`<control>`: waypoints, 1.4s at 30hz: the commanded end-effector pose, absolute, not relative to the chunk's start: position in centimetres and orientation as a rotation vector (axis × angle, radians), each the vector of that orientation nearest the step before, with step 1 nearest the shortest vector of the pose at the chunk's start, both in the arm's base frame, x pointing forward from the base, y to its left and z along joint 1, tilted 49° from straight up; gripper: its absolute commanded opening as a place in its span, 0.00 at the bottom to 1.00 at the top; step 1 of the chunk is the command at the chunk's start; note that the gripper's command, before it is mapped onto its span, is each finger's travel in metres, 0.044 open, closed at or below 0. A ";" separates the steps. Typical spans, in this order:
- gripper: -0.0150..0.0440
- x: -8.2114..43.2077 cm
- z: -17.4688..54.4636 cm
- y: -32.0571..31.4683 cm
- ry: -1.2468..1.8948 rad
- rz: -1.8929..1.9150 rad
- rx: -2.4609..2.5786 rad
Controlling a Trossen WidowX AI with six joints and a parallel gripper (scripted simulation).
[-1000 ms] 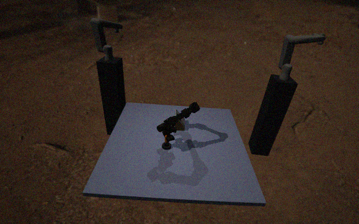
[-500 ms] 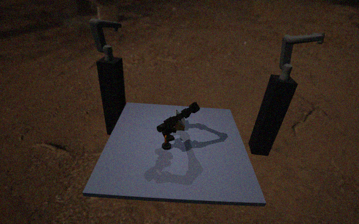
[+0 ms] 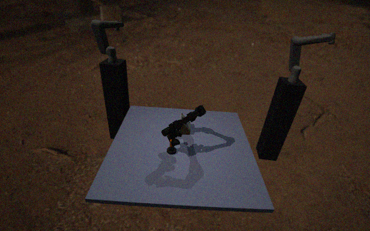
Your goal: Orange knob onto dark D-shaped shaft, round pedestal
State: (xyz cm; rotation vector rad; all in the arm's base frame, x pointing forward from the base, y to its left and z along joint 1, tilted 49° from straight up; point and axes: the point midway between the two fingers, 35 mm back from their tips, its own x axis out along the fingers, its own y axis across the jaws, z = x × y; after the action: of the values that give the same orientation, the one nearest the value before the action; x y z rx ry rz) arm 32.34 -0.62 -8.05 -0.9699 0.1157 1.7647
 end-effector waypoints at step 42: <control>0.25 32.8 -8.0 -0.9 0.115 1.759 -0.984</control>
State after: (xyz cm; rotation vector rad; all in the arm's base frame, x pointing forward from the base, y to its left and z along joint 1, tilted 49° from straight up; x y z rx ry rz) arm 32.55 -0.71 -7.92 -0.9756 0.1141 1.7619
